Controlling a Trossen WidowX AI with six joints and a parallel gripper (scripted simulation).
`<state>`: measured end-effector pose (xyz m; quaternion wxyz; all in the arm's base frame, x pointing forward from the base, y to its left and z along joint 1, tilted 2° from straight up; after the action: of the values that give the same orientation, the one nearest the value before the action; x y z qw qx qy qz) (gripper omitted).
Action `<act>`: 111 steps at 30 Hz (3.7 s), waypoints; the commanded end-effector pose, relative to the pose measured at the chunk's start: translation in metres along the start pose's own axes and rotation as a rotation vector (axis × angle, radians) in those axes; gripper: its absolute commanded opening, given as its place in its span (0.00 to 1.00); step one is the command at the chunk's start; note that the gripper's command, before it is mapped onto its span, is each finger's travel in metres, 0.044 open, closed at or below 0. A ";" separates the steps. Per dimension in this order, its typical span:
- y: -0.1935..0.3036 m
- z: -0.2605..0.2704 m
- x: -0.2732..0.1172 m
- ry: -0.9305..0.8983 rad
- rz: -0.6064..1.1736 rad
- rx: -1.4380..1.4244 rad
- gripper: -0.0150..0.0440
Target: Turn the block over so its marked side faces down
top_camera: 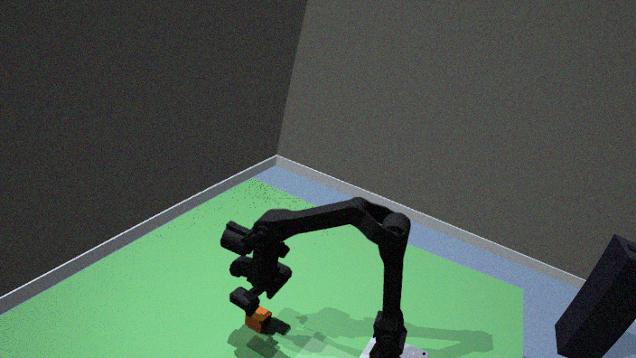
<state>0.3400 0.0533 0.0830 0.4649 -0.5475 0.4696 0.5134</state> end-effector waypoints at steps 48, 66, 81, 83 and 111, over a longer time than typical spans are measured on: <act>0.002 0.001 0.042 -0.005 0.012 -0.006 0.47; 0.001 0.001 0.013 -0.003 0.001 -0.006 0.25; 0.005 0.002 0.020 0.029 -0.238 -0.012 0.25; 0.006 0.002 0.021 0.033 -0.270 -0.012 0.25; 0.010 0.004 0.035 0.067 -0.585 -0.009 0.25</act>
<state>0.3292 0.0549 0.0552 0.5732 -0.6690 0.3148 0.3531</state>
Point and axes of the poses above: the point midway between the two fingers, 35 mm back from their tips, its own x axis out along the fingers, its own z axis across the jaws, y = z × x, the point moved 2 cm from there along -x, back along the fingers, and after that the axes turned 7 degrees about -x, right-handed, at the moved point
